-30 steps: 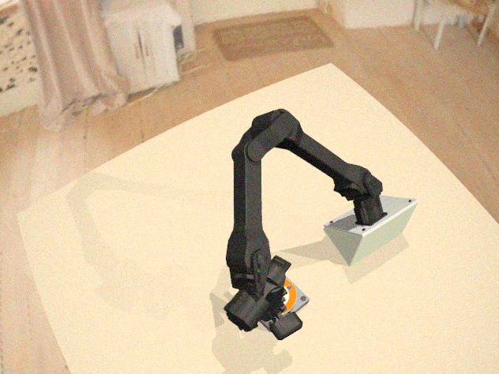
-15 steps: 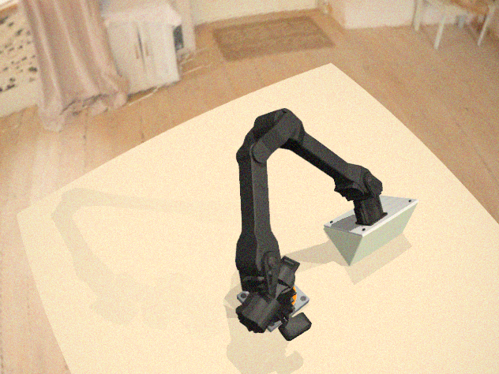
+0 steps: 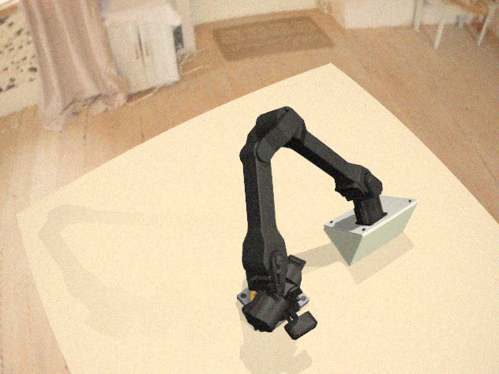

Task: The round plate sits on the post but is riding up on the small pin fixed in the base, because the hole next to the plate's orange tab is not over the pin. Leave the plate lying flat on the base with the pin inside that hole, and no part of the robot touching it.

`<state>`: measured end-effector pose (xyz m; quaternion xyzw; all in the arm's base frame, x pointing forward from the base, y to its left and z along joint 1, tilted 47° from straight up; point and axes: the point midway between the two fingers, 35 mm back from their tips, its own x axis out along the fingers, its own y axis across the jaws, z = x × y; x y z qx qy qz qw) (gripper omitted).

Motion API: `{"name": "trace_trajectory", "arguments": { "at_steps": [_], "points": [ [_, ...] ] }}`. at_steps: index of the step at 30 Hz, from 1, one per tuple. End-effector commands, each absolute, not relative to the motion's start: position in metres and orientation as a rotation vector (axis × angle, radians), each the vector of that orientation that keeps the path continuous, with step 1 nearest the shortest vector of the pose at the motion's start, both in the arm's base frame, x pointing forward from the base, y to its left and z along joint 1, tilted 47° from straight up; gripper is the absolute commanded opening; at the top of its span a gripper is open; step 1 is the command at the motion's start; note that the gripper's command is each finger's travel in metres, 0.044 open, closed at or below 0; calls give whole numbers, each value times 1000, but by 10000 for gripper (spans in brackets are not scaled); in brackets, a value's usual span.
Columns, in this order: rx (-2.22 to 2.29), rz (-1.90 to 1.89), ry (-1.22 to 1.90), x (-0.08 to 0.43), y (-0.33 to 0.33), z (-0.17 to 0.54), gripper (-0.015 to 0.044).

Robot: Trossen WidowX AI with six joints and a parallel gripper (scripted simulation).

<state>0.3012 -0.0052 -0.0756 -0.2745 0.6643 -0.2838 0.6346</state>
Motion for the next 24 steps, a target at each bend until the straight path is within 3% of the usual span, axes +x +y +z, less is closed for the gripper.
{"name": "trace_trajectory", "arguments": {
  "at_steps": [1,24],
  "points": [
    [-627,-650,1531,294,-6,-78,0],
    [-636,-645,1531,290,21,-54,0]
  ]
}}
